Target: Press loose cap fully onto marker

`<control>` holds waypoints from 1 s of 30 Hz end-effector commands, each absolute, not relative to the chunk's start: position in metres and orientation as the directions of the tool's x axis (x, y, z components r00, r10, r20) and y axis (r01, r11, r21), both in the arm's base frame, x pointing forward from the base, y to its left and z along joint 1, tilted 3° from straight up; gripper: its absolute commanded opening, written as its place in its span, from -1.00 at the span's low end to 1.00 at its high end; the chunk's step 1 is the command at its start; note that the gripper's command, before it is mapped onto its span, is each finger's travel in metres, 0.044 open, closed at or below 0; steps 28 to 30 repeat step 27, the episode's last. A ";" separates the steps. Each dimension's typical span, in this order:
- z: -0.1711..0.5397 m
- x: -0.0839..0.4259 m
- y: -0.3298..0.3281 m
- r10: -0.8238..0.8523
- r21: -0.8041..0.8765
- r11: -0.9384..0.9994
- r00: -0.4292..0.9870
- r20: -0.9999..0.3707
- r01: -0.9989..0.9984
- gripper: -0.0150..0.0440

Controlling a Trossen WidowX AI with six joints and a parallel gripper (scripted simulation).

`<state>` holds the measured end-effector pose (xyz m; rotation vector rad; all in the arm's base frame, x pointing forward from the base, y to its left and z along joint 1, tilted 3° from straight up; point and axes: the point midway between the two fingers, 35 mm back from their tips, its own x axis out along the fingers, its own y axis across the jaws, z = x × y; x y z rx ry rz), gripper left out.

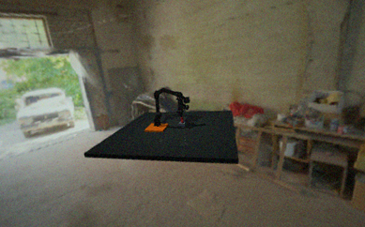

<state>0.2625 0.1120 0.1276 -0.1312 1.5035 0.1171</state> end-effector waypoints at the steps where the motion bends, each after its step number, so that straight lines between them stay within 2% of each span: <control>1: 0.160 0.266 0.115 0.003 -0.009 0.988 0.080 -0.997 -0.157 -0.49; 5: 0.203 0.260 0.114 0.003 -0.010 0.988 0.079 -0.997 -0.157 -0.49; 9: 0.210 0.259 0.113 0.003 -0.010 0.987 0.079 -0.997 -0.157 -0.49; 25: 0.210 0.259 0.113 0.003 -0.010 0.987 0.079 -0.997 -0.157 0.93; 26: 0.210 0.259 0.113 0.003 -0.010 0.987 0.079 -0.997 -0.157 1.00; 30: 0.210 0.259 0.113 0.003 -0.010 0.987 0.079 -0.997 -0.157 1.00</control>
